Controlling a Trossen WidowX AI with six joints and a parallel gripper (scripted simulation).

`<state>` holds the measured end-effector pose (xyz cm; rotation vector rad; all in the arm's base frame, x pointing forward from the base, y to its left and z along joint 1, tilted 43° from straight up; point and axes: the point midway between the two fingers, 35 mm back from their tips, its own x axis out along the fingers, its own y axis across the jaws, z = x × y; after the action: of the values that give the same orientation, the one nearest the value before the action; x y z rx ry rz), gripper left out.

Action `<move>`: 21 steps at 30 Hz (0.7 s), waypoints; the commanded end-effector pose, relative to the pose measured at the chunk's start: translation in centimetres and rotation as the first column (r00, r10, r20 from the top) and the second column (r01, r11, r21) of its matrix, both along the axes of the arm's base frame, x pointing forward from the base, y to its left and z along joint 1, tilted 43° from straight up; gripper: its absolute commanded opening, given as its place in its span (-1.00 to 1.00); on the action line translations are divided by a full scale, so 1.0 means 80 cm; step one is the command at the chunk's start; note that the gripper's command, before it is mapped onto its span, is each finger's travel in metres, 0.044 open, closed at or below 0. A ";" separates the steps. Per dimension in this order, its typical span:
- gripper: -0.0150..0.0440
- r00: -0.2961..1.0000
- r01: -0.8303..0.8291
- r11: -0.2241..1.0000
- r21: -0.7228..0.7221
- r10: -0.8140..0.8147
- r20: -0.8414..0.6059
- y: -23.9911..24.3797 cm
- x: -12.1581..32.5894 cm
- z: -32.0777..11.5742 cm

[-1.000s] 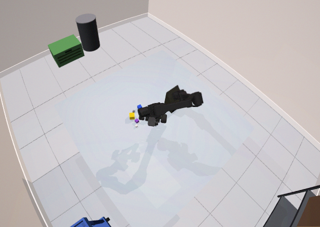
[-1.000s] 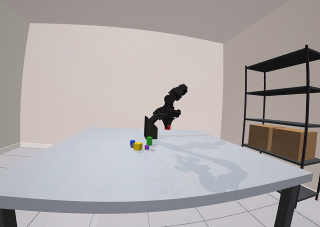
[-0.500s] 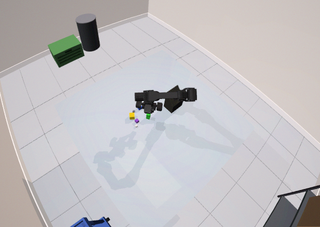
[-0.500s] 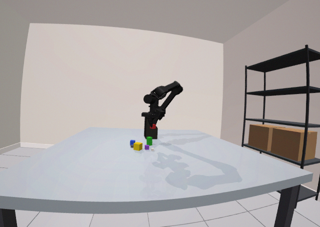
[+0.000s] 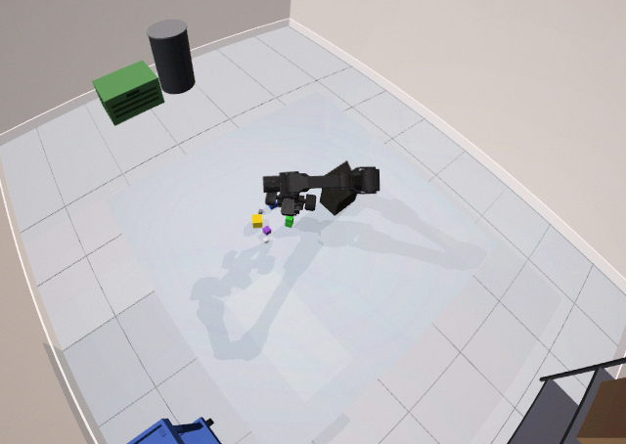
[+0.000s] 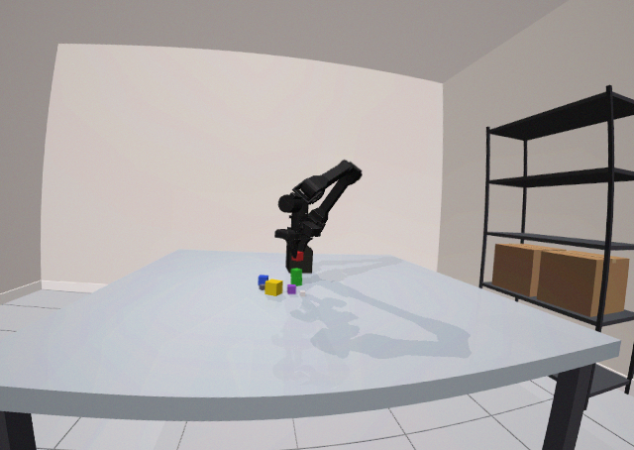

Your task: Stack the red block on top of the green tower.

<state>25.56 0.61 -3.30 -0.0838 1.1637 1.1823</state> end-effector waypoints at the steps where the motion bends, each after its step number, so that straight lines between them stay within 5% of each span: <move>1: -0.49 1.000 0.005 1.000 0.003 -0.005 -0.002 0.005 -0.001 -0.006; 21: -0.49 1.000 0.005 1.000 0.005 -0.005 -0.002 0.027 -0.006 -0.032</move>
<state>25.08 2.70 -5.87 -0.0817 1.1627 1.1818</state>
